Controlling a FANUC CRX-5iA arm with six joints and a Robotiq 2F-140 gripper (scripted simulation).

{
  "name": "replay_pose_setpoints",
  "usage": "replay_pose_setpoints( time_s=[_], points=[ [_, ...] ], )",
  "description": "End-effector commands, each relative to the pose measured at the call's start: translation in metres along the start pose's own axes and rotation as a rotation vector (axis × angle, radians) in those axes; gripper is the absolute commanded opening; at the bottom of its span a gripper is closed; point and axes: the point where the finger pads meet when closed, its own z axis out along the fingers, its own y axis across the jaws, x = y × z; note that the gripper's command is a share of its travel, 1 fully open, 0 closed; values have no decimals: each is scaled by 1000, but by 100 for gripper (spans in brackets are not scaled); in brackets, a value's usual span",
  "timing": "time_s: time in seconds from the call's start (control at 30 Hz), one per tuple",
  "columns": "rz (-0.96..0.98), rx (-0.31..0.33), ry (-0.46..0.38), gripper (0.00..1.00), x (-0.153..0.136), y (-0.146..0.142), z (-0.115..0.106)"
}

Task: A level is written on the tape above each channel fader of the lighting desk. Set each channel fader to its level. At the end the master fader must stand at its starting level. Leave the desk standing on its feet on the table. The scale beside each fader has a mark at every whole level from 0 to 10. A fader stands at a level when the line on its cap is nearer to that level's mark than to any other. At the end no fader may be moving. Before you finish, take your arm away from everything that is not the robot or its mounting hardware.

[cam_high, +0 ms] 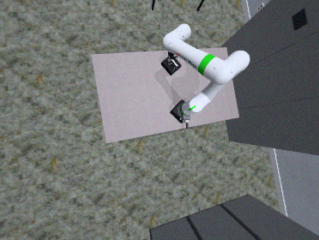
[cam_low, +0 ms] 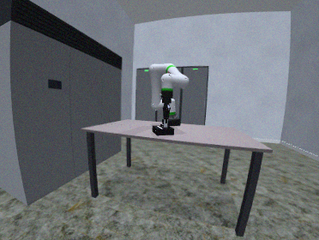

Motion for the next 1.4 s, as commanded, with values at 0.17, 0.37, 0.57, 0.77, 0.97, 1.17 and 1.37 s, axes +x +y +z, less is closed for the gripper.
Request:
replay_pose_setpoints(
  time_s=[0.17, 0.37, 0.57, 0.77, 0.97, 1.17, 1.37],
  points=[
    [0, 0, 0, 0, 0, 0, 0],
    [0, 0, 0, 0, -4, 0, 0],
    [0, 0, 0, 0, -6, 0, 0],
    [0, 0, 0, 0, -6, 0, 0],
    [0, 0, 0, 0, -6, 0, -9],
    [0, 0, 0, 0, -6, 0, -20],
    [0, 0, 0, 0, -6, 0, -36]
  ],
)
